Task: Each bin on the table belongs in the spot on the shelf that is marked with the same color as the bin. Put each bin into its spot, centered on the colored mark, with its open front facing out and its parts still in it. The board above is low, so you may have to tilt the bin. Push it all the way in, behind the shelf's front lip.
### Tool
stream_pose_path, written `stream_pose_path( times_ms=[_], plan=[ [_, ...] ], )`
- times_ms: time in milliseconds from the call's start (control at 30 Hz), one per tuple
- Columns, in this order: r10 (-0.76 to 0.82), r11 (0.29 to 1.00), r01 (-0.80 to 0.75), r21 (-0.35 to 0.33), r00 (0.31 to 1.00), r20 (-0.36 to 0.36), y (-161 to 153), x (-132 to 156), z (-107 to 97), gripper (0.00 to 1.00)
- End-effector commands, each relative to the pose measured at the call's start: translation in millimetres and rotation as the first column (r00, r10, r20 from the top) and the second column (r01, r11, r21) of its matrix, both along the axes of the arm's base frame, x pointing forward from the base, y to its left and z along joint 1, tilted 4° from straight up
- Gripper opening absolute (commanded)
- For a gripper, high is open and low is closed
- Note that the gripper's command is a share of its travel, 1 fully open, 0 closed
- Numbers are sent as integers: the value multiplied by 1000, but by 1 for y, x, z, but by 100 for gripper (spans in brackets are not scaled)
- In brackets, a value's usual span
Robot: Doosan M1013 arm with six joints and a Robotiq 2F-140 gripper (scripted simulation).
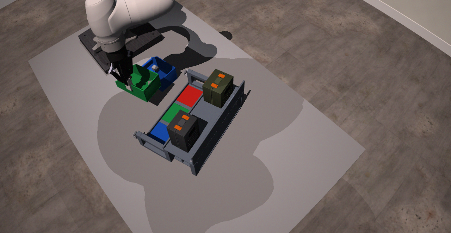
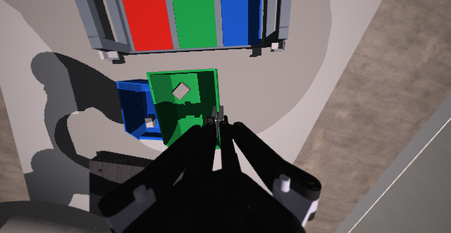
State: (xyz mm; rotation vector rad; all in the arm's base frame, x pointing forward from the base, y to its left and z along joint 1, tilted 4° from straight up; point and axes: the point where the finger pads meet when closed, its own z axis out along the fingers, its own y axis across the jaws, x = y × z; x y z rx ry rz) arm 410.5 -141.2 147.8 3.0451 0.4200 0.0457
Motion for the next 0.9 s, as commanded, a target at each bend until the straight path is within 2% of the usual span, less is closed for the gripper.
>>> stream_pose_path(
  times_ms=[0, 367, 867],
  plan=[
    [0, 1000, 0, 0, 1000, 0, 0, 1, -1, 10],
    [0, 1000, 0, 0, 1000, 0, 2, 12, -17, 10],
    [0, 1000, 0, 0, 1000, 0, 7, 38, -53, 10]
  ],
)
